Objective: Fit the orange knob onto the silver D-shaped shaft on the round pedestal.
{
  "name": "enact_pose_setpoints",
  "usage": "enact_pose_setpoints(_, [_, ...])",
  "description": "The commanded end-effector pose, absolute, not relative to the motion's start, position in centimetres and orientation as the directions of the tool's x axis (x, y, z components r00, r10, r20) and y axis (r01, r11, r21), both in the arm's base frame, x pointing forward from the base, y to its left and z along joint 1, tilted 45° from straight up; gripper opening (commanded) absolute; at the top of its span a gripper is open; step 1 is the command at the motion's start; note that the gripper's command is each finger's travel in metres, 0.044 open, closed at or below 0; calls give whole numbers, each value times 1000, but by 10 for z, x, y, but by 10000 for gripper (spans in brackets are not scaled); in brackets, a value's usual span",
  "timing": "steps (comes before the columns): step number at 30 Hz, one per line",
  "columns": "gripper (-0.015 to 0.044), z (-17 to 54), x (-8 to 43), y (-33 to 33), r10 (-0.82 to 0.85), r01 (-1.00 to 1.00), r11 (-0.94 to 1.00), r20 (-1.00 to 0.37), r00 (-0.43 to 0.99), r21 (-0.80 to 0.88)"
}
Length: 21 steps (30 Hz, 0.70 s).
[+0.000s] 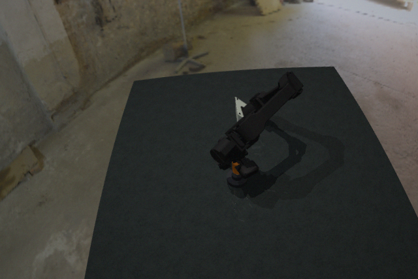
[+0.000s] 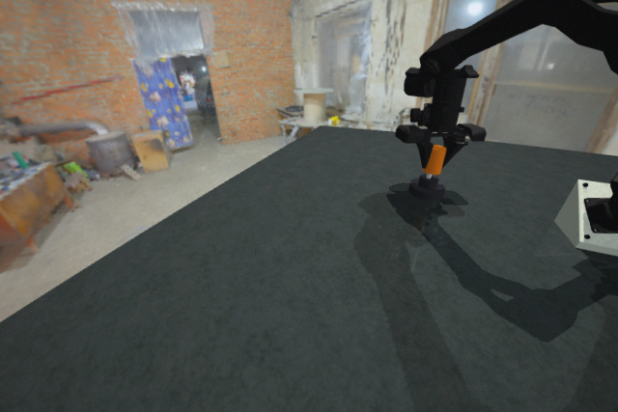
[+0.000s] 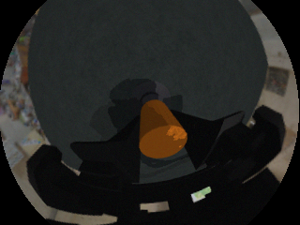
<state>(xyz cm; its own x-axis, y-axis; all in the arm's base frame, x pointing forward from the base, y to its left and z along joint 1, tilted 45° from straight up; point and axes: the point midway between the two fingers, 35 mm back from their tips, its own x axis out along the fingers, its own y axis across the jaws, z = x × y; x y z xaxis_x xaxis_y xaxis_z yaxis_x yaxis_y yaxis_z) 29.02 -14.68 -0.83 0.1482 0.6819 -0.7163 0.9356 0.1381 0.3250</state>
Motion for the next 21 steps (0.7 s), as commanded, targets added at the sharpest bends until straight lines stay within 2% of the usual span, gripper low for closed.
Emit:
enact_pose_setpoints(1, [0, -7, 291, -150, 679, 917, 173, -718, 154, 360])
enact_pose_setpoints(6, [0, -8, 292, -151, 679, 849, 280, -718, 154, 447])
enact_pose_setpoints(21, [0, -8, 290, -150, 679, 849, 280, -718, 154, 447])
